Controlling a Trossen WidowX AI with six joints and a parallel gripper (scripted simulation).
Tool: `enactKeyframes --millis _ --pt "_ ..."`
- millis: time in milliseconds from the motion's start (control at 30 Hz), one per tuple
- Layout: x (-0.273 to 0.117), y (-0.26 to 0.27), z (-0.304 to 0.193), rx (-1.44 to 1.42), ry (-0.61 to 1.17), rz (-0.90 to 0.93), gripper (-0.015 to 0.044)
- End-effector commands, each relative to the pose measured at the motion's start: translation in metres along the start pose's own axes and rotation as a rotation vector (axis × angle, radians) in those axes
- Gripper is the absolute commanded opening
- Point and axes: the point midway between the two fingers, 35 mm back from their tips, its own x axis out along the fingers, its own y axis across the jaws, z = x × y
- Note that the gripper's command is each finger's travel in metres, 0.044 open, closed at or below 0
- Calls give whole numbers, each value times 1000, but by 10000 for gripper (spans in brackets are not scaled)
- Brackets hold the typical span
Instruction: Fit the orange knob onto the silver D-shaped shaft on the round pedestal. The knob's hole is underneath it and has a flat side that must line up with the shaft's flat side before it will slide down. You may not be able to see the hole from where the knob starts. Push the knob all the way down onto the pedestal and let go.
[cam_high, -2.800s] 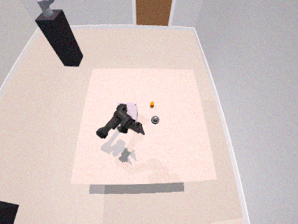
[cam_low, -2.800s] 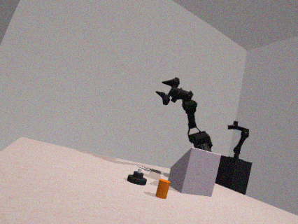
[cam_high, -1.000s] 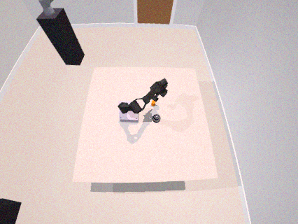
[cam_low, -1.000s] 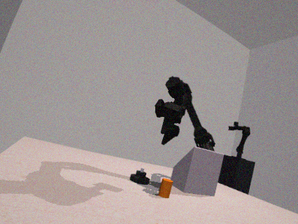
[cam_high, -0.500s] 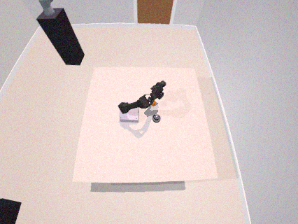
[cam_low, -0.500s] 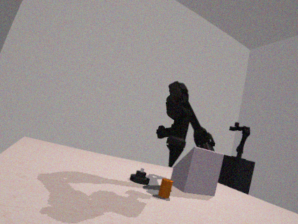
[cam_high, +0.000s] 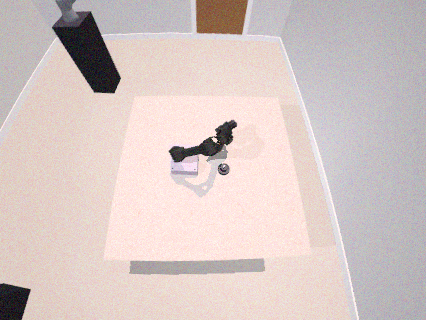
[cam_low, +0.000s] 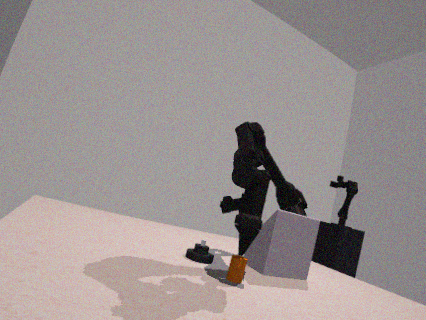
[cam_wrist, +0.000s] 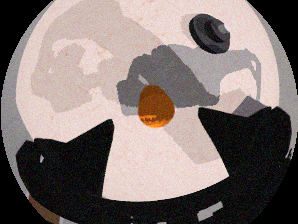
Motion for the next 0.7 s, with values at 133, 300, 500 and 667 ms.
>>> enactKeyframes --millis 133,300,500,667 --pt "14 0 0 -6 -3 -6 440" --pt "22 0 1 -6 -3 -6 440" --pt "32 0 1 -6 -3 -6 440" --pt "40 -1 1 -6 -4 -6 440"
